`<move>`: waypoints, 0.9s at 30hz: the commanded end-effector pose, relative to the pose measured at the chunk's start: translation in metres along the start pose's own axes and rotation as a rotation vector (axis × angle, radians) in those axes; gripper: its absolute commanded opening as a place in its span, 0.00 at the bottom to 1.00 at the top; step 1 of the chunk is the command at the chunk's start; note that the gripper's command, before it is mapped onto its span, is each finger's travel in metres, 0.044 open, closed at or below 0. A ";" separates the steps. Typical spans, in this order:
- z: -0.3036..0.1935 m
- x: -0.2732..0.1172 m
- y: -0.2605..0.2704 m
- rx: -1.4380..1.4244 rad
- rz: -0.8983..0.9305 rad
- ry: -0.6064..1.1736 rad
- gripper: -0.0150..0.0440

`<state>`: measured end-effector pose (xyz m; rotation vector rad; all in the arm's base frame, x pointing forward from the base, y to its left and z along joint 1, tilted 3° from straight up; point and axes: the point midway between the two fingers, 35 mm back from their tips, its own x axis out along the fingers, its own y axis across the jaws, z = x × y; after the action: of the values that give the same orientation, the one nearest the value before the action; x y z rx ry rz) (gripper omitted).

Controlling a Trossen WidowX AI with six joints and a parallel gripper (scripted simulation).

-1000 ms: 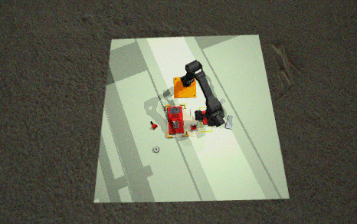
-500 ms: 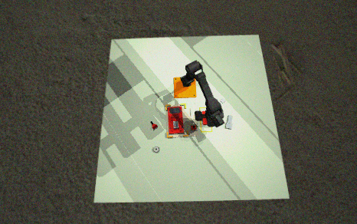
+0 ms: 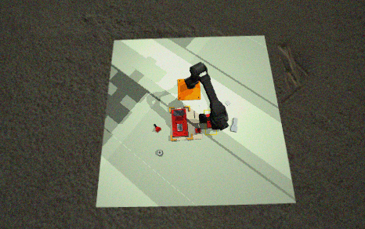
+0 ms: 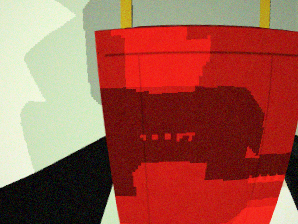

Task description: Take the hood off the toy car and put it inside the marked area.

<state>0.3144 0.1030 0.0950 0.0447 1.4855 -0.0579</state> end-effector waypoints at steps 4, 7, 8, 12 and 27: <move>0.000 0.006 -0.001 0.000 -0.003 0.001 0.25; -0.001 0.008 -0.001 0.000 -0.003 0.001 0.25; -0.001 0.009 -0.001 0.000 -0.003 0.001 0.25; -0.001 0.012 -0.001 0.000 -0.003 0.001 0.25; -0.002 0.020 -0.001 0.000 -0.003 0.001 0.25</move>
<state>0.3136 0.1020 0.0768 0.0458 1.4872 -0.0602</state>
